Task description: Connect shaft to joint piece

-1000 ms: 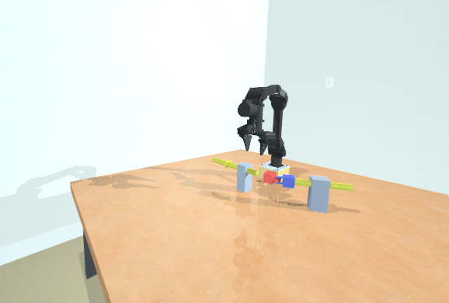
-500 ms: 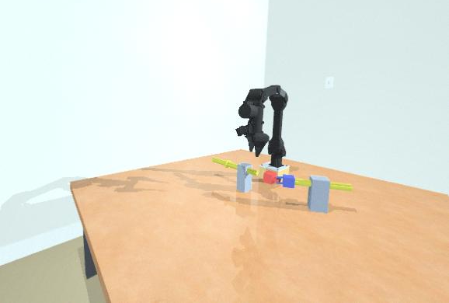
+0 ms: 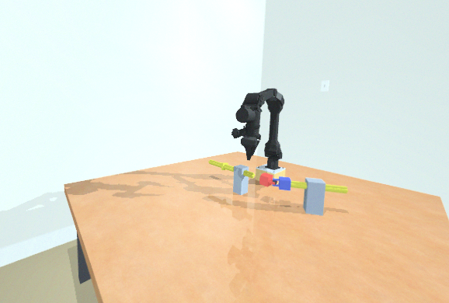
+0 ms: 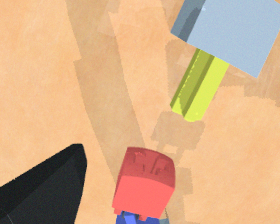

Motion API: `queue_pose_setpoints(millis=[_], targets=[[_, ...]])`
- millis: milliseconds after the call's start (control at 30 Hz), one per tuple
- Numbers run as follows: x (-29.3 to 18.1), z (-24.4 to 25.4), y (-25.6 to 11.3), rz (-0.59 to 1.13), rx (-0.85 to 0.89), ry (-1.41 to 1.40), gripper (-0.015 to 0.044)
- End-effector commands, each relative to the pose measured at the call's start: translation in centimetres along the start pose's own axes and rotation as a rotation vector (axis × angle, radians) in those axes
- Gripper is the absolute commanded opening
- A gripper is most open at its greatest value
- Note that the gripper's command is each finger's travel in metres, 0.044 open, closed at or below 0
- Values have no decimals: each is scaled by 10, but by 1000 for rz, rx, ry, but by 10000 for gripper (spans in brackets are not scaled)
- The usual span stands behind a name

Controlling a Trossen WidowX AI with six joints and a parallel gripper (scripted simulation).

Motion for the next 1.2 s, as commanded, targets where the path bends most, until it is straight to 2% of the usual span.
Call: queue_pose_setpoints(millis=[0, 300, 533, 1167], targets=[[-1, -1, 4, -10, -8, 119, 440], [-2, -1, 8, -21, -6, 373, 440], [-2, -1, 9, -21, -6, 392, 440], [-4, -1, 89, -22, -7, 391, 440]])
Point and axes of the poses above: the point midway between the two fingers, 35 mm back from their tips, its own y axis out along the fingers, its own z axis across the jaws, x = y × z, the point moved 8 cm from there along -y, back along the fingers, and after that the axes turned 15 degrees about y, right-handed, at the moved point
